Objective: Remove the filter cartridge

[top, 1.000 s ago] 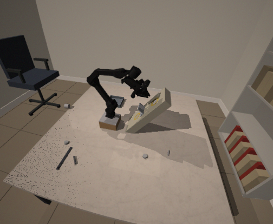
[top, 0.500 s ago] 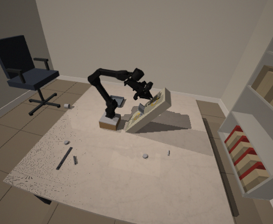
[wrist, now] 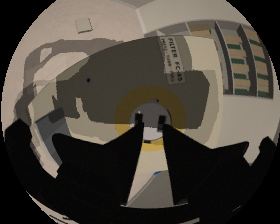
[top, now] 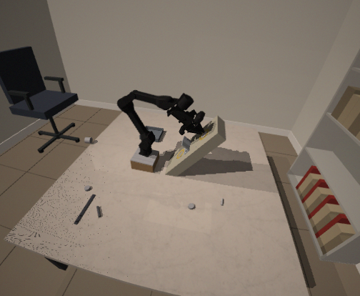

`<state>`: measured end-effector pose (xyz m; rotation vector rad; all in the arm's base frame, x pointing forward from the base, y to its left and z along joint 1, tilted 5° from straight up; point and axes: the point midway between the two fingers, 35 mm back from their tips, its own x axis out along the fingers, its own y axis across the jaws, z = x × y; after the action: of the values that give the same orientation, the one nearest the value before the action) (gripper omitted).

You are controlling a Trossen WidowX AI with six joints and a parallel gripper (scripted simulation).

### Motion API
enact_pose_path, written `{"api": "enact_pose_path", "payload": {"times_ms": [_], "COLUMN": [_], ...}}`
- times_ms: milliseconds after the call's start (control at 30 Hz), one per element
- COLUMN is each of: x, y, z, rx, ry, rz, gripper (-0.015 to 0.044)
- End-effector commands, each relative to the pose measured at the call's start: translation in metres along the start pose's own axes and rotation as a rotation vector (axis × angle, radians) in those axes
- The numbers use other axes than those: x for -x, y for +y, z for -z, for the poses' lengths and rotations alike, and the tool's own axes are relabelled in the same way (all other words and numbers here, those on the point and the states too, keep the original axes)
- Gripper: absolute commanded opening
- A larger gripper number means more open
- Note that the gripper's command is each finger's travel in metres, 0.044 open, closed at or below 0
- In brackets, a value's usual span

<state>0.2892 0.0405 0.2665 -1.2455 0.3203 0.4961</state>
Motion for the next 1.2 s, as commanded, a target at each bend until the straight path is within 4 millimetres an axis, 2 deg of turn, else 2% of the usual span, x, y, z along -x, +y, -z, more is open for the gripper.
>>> {"api": "enact_pose_path", "payload": {"times_ms": [0,1167], "x": [-0.0054,-0.0084], "y": [0.0022,0.0022], "z": [0.0005,0.0009], "rx": [-0.003,-0.003], "ry": [0.004,0.004], "rz": [-0.004,-0.004], "gripper": [0.0095,0.0095]}}
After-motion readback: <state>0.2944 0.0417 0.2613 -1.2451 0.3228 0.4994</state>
